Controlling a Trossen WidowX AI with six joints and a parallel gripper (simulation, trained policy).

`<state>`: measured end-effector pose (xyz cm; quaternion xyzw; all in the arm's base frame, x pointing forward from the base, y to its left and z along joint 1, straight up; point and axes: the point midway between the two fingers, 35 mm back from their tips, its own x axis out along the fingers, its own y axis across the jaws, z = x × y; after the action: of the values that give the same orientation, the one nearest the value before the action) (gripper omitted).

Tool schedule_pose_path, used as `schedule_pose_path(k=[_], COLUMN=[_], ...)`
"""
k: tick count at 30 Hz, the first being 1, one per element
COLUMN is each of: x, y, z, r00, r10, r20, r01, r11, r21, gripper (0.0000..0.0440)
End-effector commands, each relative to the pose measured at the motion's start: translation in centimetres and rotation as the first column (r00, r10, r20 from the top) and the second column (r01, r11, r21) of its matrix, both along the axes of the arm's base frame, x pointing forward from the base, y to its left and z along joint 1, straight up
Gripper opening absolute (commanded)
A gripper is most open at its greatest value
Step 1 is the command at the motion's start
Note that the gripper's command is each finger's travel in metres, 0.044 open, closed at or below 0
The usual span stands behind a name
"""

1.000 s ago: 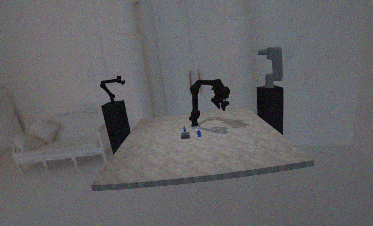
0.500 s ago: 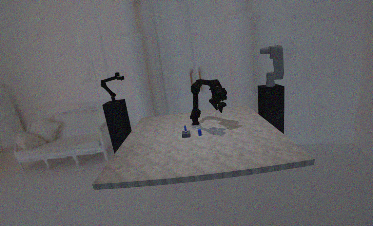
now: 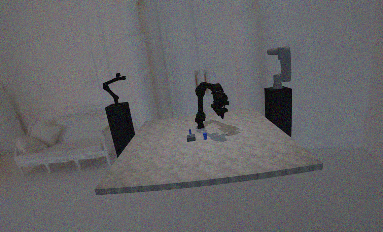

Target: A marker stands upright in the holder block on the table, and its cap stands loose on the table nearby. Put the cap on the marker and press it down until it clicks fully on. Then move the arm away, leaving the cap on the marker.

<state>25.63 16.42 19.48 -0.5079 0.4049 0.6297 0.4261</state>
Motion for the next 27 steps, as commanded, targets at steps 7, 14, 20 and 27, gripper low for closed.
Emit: schedule_pose_path(k=[7,14,20,27], x=[2.2,3.4,4.3,5.2], y=[-3.0,-5.1,-6.9,-8.8], z=[-0.6,-1.1,-1.6,-2.3], r00=[0.999,0.998,0.997,0.996], r10=[-0.033,-0.056,-0.071,-0.086], r20=[0.007,0.006,0.003,-0.001], r01=[0.033,0.056,0.071,0.085], r11=[0.999,0.997,0.994,0.992], r21=[-0.034,-0.059,-0.078,-0.097], gripper=[0.032,0.0318,0.0316,0.0313])
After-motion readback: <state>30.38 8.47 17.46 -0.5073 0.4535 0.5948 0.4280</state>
